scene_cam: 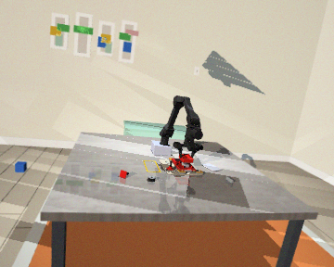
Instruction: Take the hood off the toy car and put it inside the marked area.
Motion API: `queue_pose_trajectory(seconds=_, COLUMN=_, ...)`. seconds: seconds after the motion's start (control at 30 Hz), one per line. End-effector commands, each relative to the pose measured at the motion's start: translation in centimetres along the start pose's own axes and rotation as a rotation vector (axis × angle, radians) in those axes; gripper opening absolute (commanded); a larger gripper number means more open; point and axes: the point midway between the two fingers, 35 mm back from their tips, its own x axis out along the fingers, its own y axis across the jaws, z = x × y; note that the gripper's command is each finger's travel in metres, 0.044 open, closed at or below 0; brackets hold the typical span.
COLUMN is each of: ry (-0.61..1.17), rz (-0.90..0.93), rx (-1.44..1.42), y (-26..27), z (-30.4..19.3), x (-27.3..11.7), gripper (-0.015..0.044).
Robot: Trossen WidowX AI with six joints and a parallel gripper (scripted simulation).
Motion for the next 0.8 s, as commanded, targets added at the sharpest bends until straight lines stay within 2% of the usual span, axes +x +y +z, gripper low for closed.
queue_pose_trajectory(seconds=0.0, ry=-0.021, rz=0.003, rx=-0.007, y=0.1, z=0.3, x=-2.6, gripper=0.0)
queue_pose_trajectory(seconds=0.23, ry=-0.019, rz=0.003, rx=-0.001, y=-0.3, z=0.3, x=-2.7, gripper=0.0)
queue_pose_trajectory(seconds=0.77, ry=-0.037, rz=0.001, rx=-0.004, y=-9.4, z=0.5, x=-2.9, gripper=0.0)
